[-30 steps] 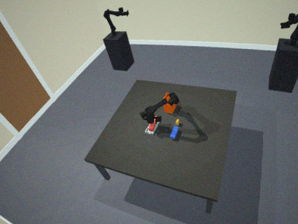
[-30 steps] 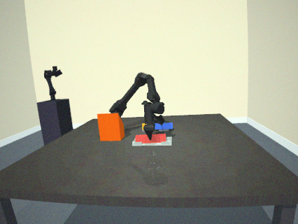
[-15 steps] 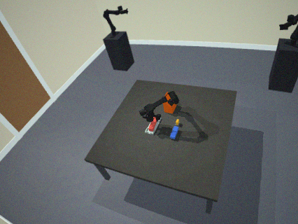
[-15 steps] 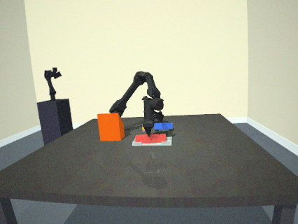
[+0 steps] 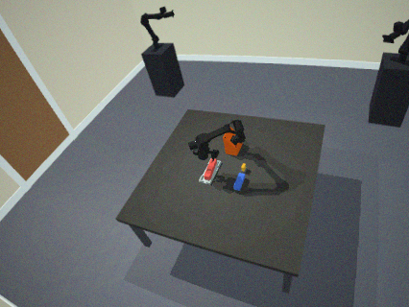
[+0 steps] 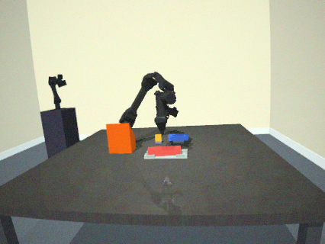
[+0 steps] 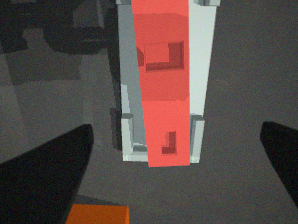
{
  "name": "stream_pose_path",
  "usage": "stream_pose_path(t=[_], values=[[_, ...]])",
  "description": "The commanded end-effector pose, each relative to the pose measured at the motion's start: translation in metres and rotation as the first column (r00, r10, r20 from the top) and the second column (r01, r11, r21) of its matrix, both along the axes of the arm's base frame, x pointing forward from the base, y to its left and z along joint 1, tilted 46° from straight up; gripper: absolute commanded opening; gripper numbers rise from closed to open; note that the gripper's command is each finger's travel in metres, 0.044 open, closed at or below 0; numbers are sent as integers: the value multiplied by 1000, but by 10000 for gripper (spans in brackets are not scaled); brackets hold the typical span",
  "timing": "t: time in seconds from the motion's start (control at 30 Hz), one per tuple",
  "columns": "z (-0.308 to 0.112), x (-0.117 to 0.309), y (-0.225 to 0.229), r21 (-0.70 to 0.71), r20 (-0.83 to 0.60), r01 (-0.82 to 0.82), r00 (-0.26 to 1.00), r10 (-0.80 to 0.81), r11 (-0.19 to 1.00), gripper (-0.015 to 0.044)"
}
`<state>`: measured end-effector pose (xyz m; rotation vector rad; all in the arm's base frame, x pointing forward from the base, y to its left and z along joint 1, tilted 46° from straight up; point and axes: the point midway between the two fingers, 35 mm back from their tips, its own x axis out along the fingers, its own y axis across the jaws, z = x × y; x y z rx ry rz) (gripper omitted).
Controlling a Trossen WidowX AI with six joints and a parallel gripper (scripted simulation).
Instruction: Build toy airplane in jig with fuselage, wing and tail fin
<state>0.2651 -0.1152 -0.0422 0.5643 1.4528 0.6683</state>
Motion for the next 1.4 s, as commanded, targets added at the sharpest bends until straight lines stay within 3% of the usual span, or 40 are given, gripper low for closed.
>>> stream_pose_path(t=[0.0,0.3,0.57,1.37], values=[[1,2,0,-4,-17,13,1000,-13,1000,440],[95,56,91,-37,-16,26,1000,-27,999,440],[179,52,187,9,-16,14,1000,-14,1000,440],[137,51,235,13,-15,12,1000,-12,1000,440]])
